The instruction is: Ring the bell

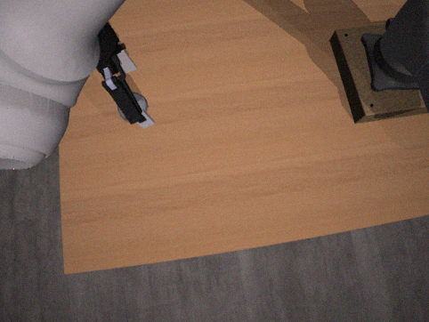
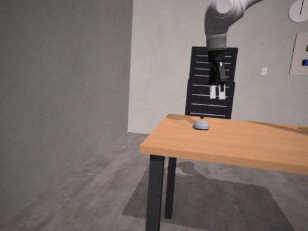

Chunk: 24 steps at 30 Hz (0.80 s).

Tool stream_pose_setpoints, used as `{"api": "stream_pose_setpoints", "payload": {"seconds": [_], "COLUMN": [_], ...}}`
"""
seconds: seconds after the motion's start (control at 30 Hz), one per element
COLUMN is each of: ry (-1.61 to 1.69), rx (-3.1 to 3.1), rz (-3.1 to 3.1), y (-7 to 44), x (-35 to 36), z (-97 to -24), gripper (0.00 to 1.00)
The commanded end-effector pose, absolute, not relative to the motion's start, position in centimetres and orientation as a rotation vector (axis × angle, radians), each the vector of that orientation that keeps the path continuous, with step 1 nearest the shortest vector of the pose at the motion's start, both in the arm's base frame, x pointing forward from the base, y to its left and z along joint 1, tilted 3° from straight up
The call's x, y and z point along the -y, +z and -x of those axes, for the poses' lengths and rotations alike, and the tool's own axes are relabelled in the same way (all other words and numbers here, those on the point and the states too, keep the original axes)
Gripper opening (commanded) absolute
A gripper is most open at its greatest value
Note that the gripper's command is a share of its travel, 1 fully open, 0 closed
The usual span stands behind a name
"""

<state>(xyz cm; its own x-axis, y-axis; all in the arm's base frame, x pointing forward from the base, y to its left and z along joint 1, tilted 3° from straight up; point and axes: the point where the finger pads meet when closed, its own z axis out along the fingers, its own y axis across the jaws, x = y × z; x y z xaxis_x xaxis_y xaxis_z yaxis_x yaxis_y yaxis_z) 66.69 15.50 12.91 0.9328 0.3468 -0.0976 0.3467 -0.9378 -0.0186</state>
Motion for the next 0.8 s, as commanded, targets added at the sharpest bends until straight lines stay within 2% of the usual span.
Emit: {"api": "stream_pose_setpoints", "payload": {"seconds": [0.0,0.3,0.33,0.77], "ry": [0.051,-0.039,-0.039,-0.039], "rx": [0.378,0.231,0.231,0.231], "rz": [3.146,3.176,3.176,3.176], "y": [12.6,12.7,12.7,12.7], "x": [-13.2,-11.1,-11.1,-11.1], "z": [-70.4,-73.3,-73.3,-73.3], "gripper": [1.0,1.0,0.0,0.0]}}
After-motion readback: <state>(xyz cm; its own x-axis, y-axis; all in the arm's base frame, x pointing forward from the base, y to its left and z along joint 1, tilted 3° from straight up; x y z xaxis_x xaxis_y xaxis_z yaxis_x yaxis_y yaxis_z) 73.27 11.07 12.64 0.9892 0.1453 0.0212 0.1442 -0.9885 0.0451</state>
